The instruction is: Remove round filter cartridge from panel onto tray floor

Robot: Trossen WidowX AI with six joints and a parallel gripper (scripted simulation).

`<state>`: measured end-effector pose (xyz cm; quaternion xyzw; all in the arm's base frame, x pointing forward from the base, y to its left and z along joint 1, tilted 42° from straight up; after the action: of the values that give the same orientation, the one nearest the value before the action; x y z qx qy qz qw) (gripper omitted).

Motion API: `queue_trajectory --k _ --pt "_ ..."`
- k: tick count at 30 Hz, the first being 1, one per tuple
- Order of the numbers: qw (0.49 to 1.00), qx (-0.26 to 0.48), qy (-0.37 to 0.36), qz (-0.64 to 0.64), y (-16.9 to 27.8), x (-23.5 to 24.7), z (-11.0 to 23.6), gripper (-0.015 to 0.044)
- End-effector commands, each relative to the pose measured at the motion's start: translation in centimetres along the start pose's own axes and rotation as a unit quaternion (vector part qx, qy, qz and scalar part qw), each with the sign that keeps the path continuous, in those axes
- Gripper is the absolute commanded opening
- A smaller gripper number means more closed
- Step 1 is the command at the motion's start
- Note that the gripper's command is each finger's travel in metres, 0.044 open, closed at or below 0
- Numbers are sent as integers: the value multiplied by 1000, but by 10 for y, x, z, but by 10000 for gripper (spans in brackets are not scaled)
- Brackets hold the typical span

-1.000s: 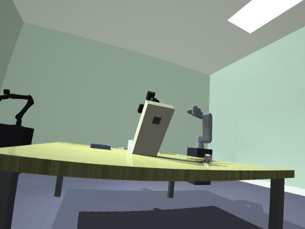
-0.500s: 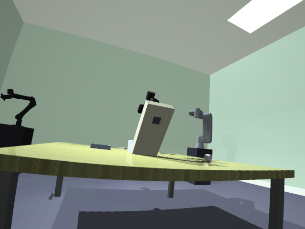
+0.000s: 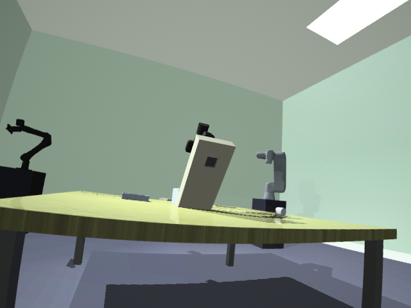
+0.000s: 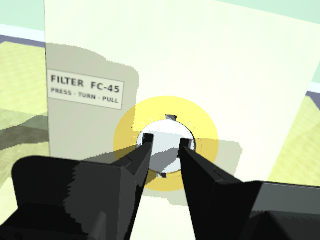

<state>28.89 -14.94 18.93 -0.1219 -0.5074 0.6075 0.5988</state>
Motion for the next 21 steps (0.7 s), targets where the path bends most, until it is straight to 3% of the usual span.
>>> queue_trajectory --k 1,21 --pt "1000 2 3 -2 0 -1 0 112" --pt "1000 1 3 -2 0 0 -4 112"
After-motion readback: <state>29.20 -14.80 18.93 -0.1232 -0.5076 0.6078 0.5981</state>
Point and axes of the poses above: the point midway between the two fingers, 35 mm back from their tips, its own z axis back along the fingers, its own x axis across the jaws, y = z × x, the point moved 8 cm from there along z, back along the fingers, and after that the axes turned 15 degrees about z, right-handed, at the moved point
